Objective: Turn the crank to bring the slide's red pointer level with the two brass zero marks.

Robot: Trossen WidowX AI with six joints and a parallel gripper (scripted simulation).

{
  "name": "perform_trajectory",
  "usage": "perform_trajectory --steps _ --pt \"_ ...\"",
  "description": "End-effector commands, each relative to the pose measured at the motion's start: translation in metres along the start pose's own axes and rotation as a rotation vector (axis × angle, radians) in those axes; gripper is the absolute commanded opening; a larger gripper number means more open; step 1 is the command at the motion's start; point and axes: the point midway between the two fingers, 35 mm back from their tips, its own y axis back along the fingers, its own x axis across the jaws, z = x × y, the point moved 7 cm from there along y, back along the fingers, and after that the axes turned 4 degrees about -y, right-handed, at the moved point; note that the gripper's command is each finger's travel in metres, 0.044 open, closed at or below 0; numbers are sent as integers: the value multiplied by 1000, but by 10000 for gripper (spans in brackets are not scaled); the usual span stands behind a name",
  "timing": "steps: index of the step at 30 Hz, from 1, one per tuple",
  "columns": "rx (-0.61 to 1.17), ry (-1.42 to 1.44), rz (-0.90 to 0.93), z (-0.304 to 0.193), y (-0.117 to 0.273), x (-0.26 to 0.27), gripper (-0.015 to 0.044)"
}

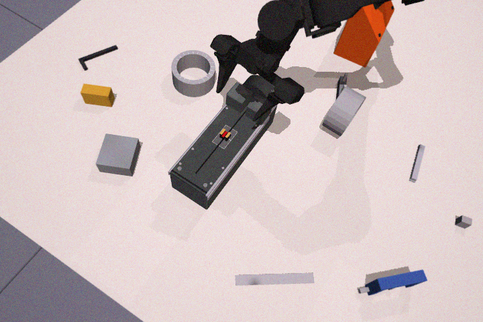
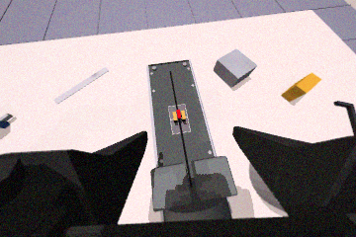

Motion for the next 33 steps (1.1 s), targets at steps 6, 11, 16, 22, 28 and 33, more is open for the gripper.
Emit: perform_trajectory --steps 6,11,16,22,28,33 --pt "-1 -5 -5 9 9 -1 440" --pt "0 1 -3 37 45 1 440" --pt "-2 4 0 38 53 -1 440" --pt "-18 24 25 11 76 -22 440" --pt "-44 45 53 -19 99 -38 440" --pt "-73 63 78 -46 116 -47 440"
